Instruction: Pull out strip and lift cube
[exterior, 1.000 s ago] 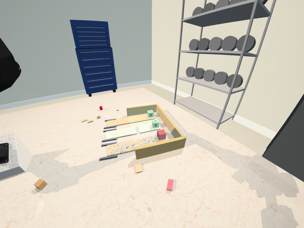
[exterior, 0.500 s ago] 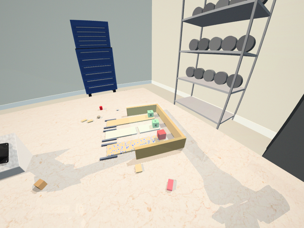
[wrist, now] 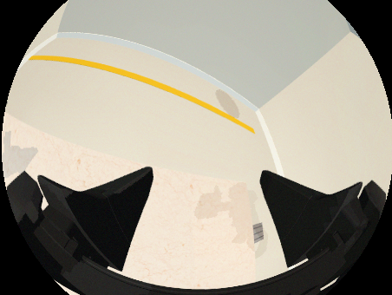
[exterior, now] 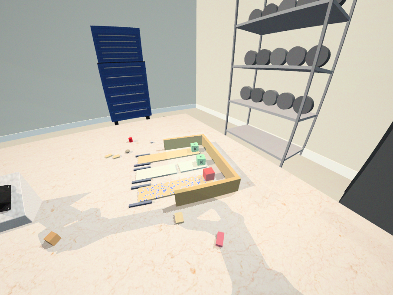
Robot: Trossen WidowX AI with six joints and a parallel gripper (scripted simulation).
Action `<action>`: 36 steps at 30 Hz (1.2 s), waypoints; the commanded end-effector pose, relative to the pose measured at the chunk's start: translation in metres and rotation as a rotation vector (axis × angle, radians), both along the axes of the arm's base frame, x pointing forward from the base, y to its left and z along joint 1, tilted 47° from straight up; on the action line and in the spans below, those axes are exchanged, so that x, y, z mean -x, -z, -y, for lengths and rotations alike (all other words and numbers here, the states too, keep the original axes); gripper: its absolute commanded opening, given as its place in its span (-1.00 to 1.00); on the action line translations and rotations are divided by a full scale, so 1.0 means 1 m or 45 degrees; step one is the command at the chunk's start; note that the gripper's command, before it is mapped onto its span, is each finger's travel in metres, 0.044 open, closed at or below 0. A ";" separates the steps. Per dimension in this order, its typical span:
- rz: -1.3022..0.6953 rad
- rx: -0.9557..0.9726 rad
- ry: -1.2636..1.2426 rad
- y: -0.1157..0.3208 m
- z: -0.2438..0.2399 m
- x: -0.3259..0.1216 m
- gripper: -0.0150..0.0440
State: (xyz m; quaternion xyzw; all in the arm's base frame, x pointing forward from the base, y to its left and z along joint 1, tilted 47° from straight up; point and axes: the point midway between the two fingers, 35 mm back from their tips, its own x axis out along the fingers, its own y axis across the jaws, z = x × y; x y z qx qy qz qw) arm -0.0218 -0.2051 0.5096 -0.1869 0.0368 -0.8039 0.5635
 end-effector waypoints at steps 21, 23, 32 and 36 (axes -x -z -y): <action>-0.331 -0.548 -1.058 0.205 -0.039 -0.316 0.86; -0.397 -0.571 -1.137 0.224 -0.064 -0.335 0.86; -0.730 -0.591 -1.474 0.309 -0.195 -0.375 0.86; -0.890 -0.554 -1.614 0.344 -0.254 -0.369 0.86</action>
